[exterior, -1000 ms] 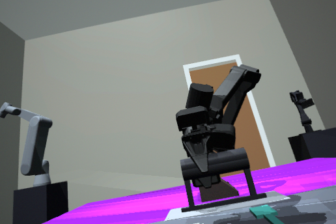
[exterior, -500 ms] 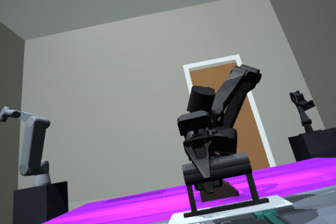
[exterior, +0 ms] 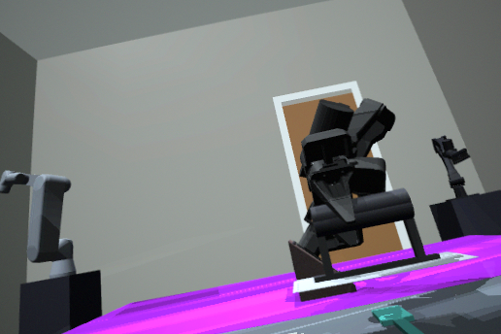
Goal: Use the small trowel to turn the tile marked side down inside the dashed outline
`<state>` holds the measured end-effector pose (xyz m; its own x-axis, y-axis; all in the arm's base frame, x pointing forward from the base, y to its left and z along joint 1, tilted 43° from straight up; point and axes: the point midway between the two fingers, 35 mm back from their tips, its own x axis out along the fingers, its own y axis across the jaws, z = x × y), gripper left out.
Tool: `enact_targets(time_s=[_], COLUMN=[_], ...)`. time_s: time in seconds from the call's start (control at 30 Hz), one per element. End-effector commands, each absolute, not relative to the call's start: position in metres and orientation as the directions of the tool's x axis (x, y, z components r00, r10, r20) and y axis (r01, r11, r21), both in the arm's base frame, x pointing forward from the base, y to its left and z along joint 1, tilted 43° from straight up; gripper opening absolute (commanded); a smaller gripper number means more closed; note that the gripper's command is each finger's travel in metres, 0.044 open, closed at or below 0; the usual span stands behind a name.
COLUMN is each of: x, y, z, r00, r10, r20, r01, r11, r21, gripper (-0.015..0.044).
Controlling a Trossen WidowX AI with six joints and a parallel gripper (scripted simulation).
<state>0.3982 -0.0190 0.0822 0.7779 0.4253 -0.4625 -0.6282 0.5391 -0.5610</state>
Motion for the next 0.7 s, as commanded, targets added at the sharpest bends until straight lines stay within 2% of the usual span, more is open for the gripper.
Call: enact_targets(time_s=[0.0, 0.67], x=[0.3990, 0.3974], y=[-0.0178, -0.0157], z=[0.1028, 0.1093], r00=[0.790, 0.790], r10=[0.414, 0.414], r20=[-0.452, -0.452], r01=[-0.613, -0.613], r11=[0.543, 0.543], r21=[-0.574, -0.574], gripper=[0.0000, 0.0000])
